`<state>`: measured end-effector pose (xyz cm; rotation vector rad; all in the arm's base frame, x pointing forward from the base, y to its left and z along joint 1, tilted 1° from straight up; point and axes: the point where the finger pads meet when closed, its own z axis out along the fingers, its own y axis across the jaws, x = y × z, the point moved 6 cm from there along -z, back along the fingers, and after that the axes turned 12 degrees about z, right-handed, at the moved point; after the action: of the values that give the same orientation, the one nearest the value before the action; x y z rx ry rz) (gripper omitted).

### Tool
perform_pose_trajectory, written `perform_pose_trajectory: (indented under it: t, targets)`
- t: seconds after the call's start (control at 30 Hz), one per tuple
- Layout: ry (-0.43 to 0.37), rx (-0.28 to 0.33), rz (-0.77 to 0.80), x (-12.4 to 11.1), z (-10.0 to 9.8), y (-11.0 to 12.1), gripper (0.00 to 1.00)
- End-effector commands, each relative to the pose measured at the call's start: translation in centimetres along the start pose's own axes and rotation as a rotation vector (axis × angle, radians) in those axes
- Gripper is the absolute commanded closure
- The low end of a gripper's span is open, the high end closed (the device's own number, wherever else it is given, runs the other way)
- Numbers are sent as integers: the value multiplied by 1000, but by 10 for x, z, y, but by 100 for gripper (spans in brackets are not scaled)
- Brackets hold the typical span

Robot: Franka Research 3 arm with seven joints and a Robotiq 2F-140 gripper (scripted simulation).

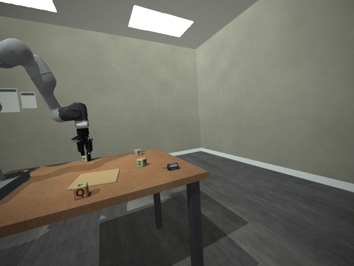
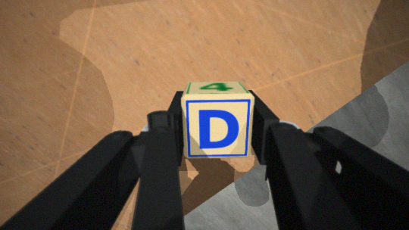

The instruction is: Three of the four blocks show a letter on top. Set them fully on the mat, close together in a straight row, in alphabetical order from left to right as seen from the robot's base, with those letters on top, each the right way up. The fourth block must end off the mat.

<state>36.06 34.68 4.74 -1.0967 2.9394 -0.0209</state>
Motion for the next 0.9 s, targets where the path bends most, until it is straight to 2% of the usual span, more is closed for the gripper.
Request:
perform_pose_trajectory:
  t: [0.0, 0.2, 0.3, 0.4, 0.63, 0.7, 0.87]
  targets:
    - [-2, -2, -2, -1, 0, 1, 67]
    - [-2, -2, -2, -1, -1, 1, 67]
    - [-2, -2, -2, -1, -9, 1, 67]
    - [-2, -2, -2, -1, -26, 1, 67]
    - [-2, -2, -2, -1, -77, 1, 67]
    - [-2, -2, -2, -1, -77, 1, 67]
    - [-2, -2, -2, 0, -98, 1, 67]
